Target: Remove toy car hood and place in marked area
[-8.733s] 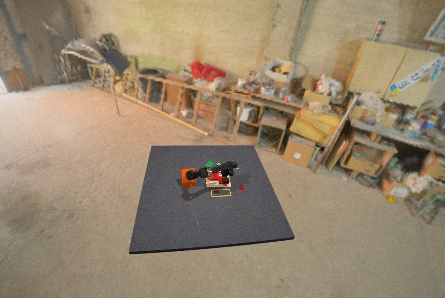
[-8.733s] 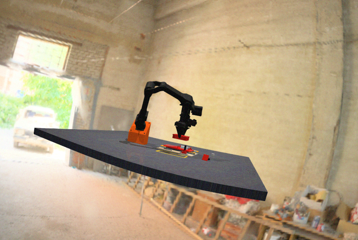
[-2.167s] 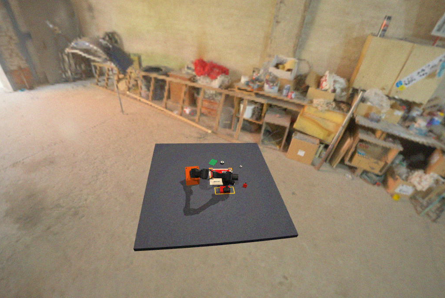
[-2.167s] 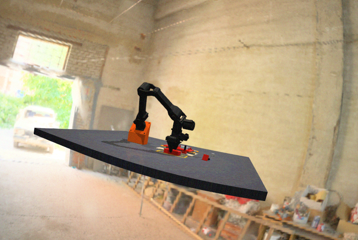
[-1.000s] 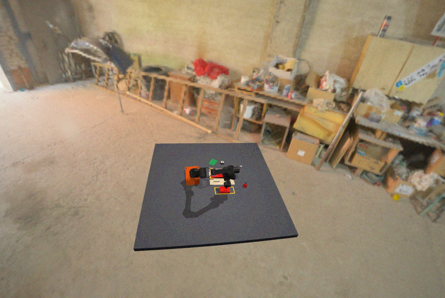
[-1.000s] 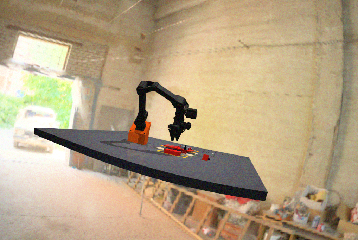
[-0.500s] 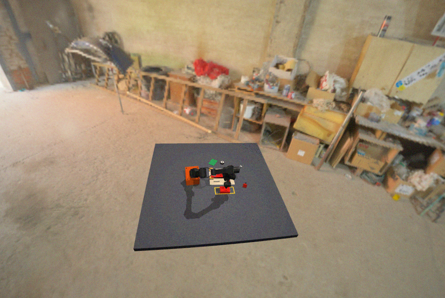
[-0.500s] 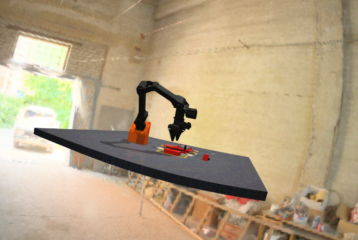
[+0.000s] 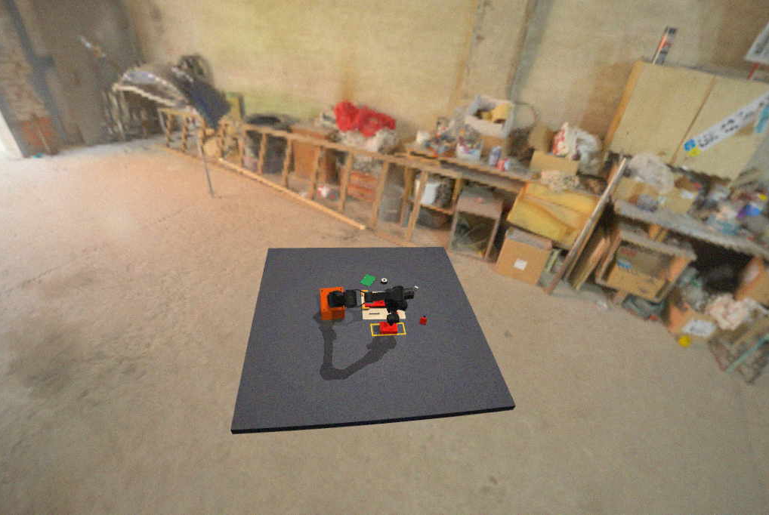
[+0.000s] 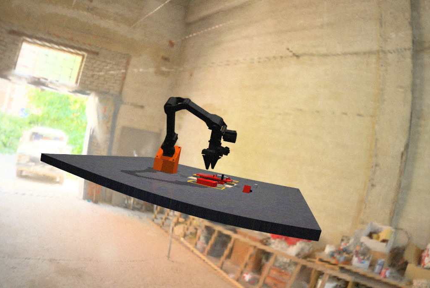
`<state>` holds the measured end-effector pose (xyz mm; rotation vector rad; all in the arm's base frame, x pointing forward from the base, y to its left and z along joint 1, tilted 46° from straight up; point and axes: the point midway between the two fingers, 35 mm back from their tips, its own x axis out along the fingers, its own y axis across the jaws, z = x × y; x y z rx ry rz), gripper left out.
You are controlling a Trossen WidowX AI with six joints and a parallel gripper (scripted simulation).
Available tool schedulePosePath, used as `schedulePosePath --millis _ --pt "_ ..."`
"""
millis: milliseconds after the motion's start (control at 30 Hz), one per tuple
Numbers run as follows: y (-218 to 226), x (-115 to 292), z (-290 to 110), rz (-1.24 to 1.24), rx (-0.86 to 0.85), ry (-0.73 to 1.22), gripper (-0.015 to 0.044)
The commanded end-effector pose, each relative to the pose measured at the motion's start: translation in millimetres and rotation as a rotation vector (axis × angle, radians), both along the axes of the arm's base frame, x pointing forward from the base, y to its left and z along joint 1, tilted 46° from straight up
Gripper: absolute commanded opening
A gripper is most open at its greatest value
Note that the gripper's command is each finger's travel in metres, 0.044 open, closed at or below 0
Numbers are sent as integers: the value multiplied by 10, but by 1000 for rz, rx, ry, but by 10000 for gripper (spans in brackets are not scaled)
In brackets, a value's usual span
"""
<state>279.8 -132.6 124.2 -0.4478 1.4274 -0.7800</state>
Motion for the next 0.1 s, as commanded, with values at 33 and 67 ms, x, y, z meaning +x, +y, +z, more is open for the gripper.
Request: schedulePosePath --millis 33,67 --pt "-5 0 10 -2 -5 -2 440" --pt "-5 0 10 -2 -5 -2 440"
